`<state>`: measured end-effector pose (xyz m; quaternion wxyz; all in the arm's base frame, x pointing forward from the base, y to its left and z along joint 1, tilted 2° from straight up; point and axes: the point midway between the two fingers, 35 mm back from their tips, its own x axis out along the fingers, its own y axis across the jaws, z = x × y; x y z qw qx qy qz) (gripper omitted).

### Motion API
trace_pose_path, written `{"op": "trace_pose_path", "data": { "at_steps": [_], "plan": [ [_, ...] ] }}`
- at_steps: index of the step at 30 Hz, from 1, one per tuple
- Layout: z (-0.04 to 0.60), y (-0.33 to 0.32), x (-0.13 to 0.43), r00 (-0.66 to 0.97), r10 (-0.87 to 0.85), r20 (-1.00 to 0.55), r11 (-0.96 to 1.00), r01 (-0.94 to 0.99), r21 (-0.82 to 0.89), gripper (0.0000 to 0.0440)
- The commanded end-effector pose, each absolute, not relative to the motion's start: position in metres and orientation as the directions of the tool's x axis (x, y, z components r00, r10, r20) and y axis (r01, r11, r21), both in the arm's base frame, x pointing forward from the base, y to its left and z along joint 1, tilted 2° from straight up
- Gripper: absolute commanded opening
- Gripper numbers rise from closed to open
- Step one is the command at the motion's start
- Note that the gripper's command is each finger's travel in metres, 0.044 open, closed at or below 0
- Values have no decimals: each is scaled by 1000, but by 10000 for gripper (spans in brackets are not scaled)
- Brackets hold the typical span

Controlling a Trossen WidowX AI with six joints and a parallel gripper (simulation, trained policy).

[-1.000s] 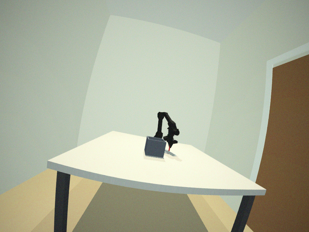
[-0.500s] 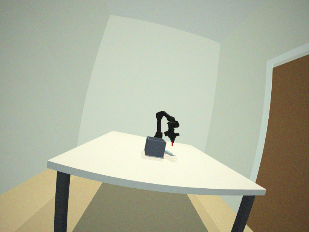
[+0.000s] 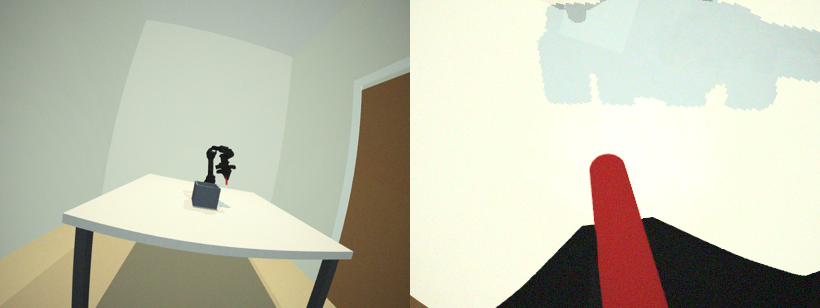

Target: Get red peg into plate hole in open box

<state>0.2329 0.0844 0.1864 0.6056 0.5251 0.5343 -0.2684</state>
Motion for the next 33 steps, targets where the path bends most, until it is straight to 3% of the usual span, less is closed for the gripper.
{"op": "trace_pose_path", "data": {
  "at_steps": [1,33],
  "plan": [
    [197,71,238,313,204,-927,300,882,364,0],
    [195,-32,277,253,54,-966,204,944,259,0]
  ]
}}
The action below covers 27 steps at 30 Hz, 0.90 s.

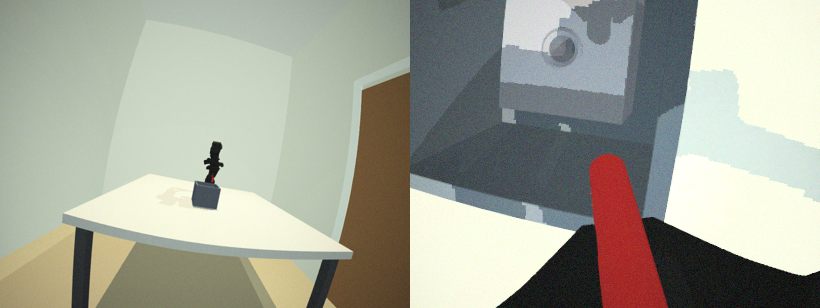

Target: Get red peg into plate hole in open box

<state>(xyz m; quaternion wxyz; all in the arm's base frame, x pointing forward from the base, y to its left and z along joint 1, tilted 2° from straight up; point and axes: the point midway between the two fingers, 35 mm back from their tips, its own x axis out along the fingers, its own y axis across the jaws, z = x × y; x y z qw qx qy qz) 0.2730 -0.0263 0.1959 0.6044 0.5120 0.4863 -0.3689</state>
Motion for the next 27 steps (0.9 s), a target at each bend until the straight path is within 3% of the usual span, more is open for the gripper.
{"op": "trace_pose_path", "data": {
  "at_steps": [1,27],
  "plan": [
    [194,-34,278,250,53,-967,203,945,256,0],
    [135,-71,316,192,92,-977,235,950,208,0]
  ]
}}
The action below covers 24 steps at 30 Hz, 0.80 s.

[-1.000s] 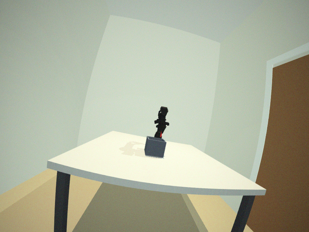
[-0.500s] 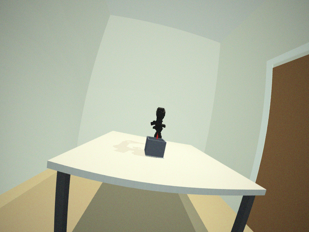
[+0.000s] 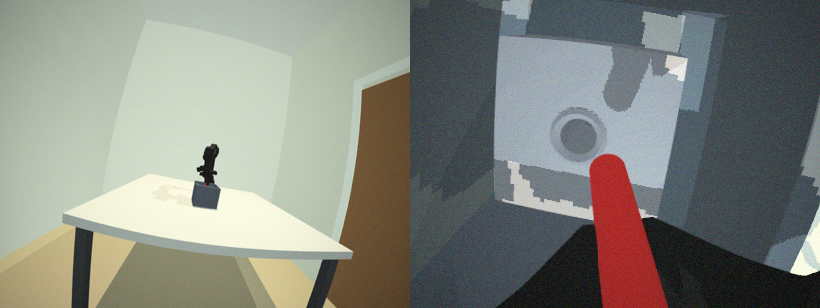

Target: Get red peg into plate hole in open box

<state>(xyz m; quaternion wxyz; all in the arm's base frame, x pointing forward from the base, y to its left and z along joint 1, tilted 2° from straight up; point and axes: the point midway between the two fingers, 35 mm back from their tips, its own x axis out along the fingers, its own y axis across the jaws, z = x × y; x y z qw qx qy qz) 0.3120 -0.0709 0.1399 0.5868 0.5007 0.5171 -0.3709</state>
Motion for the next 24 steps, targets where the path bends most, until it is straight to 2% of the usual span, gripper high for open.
{"op": "trace_pose_path", "data": {
  "at_steps": [1,18,22,24],
  "plan": [
    [132,-71,317,191,95,-977,238,948,209,0],
    [90,-69,334,158,118,-980,332,924,189,0],
    [82,-69,334,135,124,-983,348,922,171,101],
    [79,-69,333,121,128,-984,352,922,159,134]
  ]
}}
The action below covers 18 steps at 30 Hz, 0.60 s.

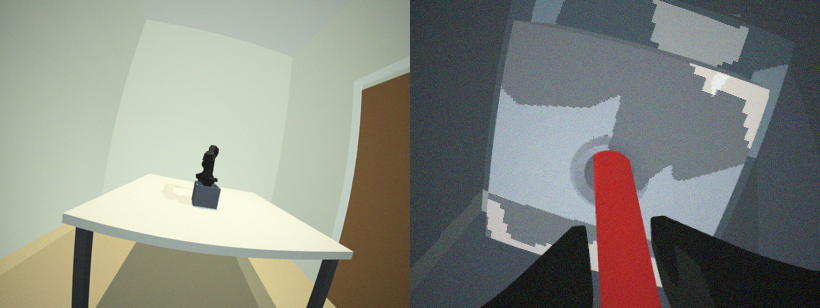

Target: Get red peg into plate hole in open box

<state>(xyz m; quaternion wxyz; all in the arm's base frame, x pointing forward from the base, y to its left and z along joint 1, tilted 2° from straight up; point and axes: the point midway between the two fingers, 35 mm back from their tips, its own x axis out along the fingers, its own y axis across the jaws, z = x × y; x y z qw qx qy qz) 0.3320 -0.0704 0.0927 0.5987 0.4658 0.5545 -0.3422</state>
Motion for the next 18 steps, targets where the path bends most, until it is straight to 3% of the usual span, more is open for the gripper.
{"op": "trace_pose_path", "data": {
  "at_steps": [1,18],
  "plan": [
    [79,-68,332,115,130,-985,352,923,154,143],
    [109,-82,348,180,215,-960,331,911,245,141]
  ]
}}
